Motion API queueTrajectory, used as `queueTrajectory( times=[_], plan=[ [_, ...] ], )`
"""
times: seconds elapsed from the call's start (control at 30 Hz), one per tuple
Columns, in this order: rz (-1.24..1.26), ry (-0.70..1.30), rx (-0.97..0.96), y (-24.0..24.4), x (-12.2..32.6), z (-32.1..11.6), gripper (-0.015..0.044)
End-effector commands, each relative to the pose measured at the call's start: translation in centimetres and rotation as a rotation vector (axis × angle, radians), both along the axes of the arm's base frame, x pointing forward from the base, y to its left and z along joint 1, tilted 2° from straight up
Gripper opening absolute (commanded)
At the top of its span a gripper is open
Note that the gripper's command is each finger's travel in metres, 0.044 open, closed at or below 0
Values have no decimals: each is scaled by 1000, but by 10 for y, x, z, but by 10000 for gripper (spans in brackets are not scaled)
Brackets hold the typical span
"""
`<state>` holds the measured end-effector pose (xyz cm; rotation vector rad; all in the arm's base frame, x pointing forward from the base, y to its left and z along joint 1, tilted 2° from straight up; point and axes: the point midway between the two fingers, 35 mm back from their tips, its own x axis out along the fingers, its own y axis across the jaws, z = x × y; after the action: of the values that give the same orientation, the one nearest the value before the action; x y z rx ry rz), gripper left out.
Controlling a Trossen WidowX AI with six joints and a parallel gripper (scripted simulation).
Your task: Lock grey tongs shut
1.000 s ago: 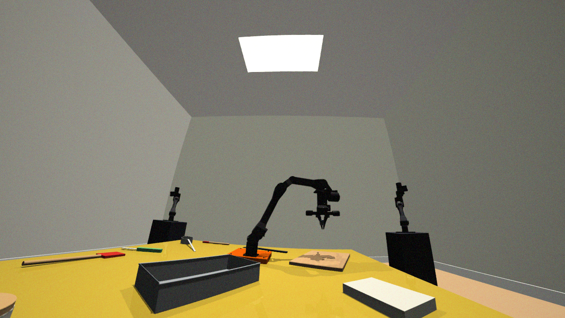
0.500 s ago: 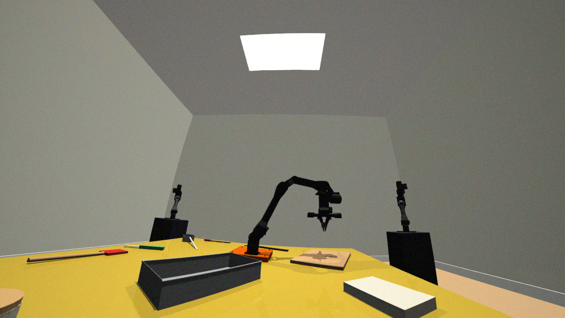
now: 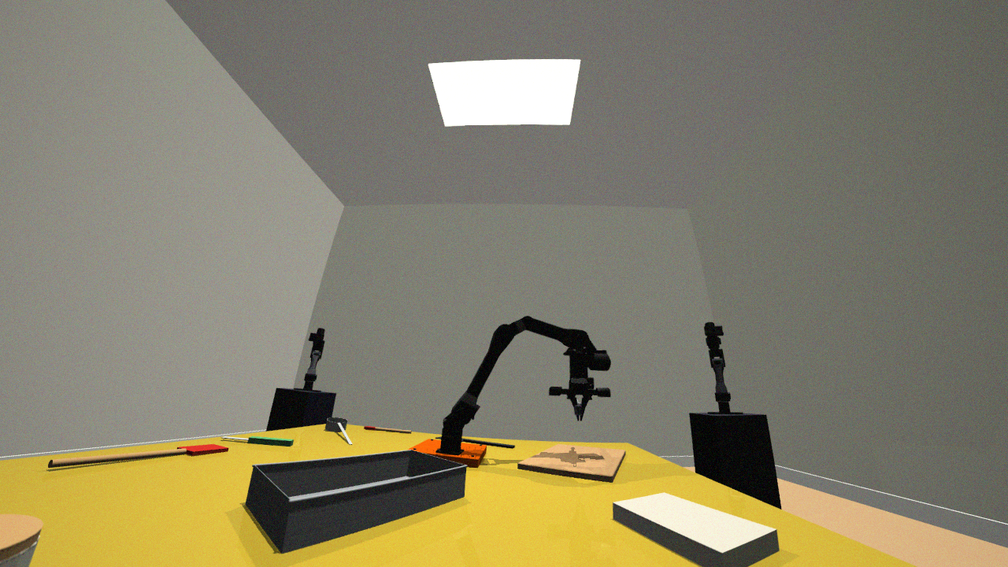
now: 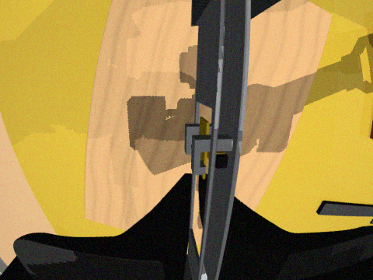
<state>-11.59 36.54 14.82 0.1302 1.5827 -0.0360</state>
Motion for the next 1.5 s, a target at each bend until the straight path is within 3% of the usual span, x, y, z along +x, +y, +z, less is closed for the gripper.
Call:
queueTrajectory(
  times=[0.0, 1.47],
  plan=[
    [-5, -3, 1, 1, 1, -6, -150],
    [-6, -3, 0, -1, 2, -73, -150]
  ],
)
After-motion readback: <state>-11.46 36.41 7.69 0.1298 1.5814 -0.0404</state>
